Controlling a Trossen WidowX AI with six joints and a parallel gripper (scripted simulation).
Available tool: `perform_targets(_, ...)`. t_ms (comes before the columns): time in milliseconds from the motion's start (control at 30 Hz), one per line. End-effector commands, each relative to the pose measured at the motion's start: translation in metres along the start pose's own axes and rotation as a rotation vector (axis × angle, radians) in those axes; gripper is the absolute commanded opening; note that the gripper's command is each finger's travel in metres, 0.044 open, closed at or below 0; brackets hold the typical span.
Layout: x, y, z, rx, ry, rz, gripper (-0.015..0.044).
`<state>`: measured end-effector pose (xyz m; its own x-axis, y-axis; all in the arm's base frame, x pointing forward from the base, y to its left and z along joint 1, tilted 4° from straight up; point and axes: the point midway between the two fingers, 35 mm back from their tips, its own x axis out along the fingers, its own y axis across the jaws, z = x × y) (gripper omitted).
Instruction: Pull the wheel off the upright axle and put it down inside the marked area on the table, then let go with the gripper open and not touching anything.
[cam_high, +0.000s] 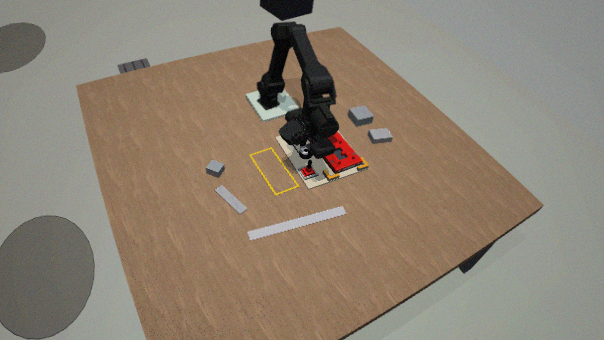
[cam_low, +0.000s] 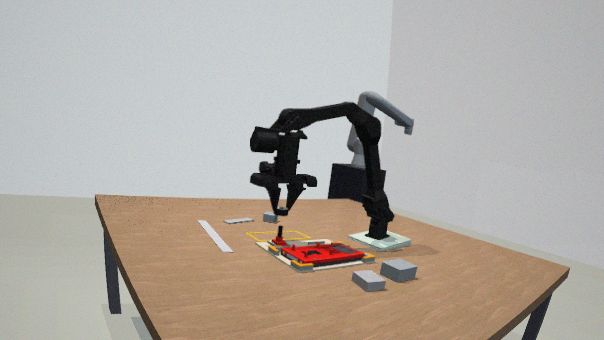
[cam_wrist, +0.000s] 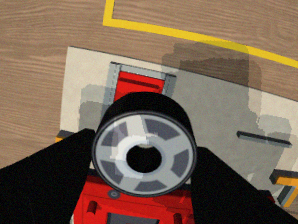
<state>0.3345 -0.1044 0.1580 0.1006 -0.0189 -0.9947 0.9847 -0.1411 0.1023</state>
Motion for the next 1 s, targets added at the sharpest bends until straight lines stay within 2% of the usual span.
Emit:
perform_targets(0,-0.003,-0.008,0.015,-0.003,-0.001,0.008,0.0000)
perform_targets(633,-0.008,-0.054,0.076,0.000,-0.009,0.006,0.0000)
perform_targets(967,0.007,-0.055,0.078,0.000,-0.009,0.006,0.0000)
